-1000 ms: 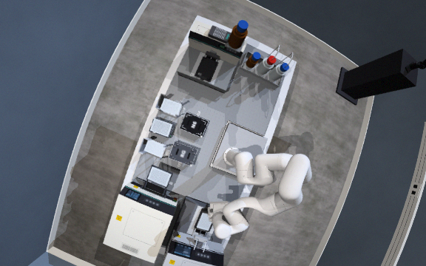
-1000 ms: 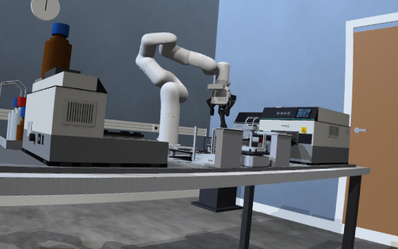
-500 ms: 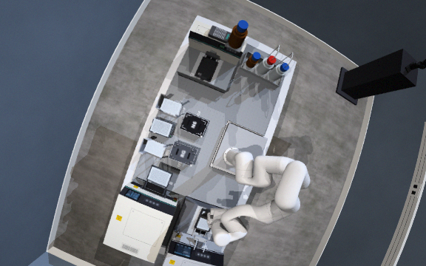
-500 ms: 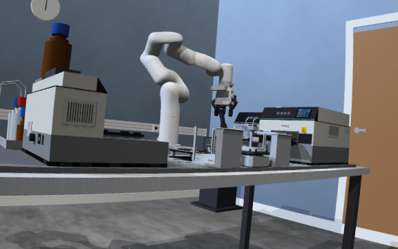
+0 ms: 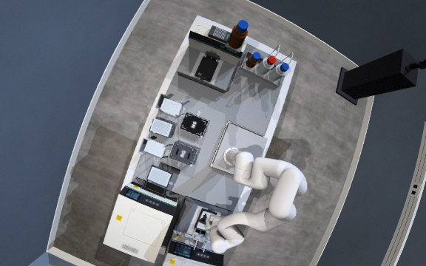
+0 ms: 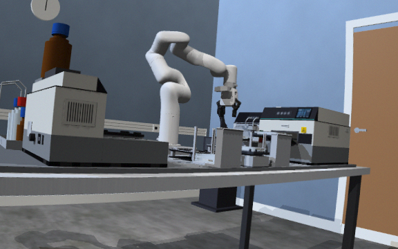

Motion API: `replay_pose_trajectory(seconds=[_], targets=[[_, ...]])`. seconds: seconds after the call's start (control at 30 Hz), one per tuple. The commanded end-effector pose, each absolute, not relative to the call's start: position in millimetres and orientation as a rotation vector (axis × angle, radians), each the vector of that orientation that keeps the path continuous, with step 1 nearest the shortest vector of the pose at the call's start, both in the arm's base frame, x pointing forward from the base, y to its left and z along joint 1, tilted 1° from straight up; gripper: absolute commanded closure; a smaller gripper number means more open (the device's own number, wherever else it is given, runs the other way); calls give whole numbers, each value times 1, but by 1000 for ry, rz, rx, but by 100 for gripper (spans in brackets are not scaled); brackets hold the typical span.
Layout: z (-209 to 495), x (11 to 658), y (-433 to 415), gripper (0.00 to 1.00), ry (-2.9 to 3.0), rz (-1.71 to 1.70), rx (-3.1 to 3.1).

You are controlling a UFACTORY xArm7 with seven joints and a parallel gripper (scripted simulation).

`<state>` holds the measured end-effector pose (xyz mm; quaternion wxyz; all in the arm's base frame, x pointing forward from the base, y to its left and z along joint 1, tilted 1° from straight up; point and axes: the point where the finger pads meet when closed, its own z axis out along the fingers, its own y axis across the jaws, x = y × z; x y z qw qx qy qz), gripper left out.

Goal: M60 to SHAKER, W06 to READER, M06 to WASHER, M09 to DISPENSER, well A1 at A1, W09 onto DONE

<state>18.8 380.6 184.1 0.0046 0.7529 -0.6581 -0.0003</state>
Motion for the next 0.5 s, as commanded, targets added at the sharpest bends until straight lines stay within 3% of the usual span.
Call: replay_pose_trajectory(seconds=[0.0,0.47], targets=[[184,19,398,0,-2067,5,2352],[184,18,437,0,-2209,6,2219]])
